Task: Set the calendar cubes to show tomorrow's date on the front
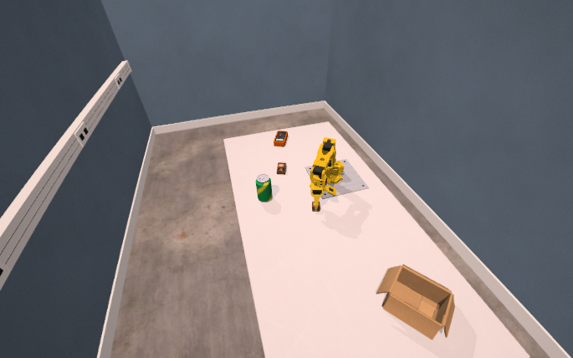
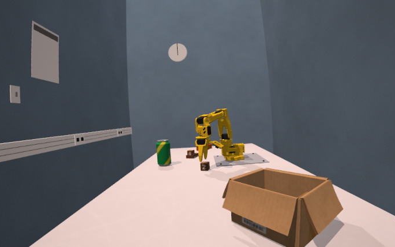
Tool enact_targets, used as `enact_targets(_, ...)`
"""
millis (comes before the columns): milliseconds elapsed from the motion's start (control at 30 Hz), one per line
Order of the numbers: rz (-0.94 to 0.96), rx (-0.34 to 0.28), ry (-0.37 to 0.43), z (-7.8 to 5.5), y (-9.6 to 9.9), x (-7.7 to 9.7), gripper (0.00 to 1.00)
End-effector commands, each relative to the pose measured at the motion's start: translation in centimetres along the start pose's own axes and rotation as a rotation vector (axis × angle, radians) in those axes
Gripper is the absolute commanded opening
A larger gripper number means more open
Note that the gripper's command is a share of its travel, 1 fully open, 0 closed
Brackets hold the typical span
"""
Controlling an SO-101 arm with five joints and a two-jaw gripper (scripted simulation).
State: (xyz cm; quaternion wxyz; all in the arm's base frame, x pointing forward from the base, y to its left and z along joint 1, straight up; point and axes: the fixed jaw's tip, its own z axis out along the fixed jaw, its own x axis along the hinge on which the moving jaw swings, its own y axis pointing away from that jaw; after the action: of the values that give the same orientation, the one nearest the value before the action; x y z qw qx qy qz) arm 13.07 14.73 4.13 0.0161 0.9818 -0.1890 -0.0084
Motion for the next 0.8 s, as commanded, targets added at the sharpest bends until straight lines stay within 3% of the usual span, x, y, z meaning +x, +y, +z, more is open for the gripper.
enact_targets(0,0.0,0.018,0.005,-1.8,-0.2,-0.2,0.36)
enact_targets(233,0.0,0.018,0.005,-3.0,0.0,-0.2,0.36)
enact_targets(767,0.0,0.018,0.005,-3.0,0.0,-0.2,0.36)
